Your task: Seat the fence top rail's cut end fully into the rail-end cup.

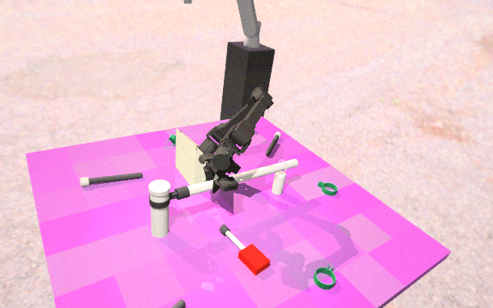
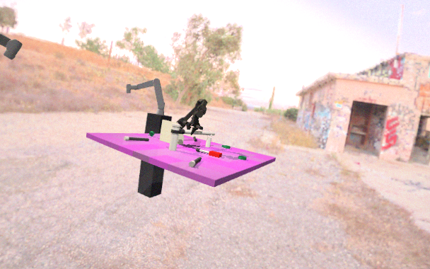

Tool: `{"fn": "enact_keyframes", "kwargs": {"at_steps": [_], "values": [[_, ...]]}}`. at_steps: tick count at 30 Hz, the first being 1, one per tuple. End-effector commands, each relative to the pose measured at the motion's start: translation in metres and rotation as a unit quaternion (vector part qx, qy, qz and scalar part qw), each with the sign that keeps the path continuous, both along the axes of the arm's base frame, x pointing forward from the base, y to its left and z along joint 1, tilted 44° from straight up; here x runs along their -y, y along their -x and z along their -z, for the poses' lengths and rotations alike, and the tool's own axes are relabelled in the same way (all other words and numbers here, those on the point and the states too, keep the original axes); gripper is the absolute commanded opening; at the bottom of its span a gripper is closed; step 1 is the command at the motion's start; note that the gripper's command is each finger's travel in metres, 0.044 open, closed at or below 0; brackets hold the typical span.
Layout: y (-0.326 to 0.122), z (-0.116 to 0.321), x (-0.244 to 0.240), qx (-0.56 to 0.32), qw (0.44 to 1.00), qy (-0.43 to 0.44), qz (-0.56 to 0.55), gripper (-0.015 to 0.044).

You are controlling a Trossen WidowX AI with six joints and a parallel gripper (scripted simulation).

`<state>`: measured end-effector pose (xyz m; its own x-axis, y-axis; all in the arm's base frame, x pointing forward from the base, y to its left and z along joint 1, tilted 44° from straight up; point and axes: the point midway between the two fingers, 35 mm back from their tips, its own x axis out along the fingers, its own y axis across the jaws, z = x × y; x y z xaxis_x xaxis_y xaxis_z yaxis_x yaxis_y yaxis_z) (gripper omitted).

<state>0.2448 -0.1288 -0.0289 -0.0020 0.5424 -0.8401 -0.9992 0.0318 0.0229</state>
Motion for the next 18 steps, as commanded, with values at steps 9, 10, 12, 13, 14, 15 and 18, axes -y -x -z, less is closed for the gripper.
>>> {"fn": "enact_keyframes", "kwargs": {"at_steps": [9,10,12,13,14,15,18], "values": [[0.000,-0.018,0.000,0.000,1.000,0.000,0.000,0.0394],[0.000,-0.024,-0.001,0.000,1.000,0.000,0.000,0.0420],[0.000,-0.035,-0.001,0.000,1.000,0.000,0.000,0.0440],[0.000,-0.041,-0.002,-0.001,1.000,0.000,0.000,0.0440],[0.001,-0.047,-0.002,-0.001,1.000,-0.001,0.000,0.0440],[0.001,-0.052,-0.003,-0.001,1.000,-0.001,0.000,0.0440],[0.002,-0.056,-0.003,-0.001,1.000,-0.001,0.000,0.0440]]}}
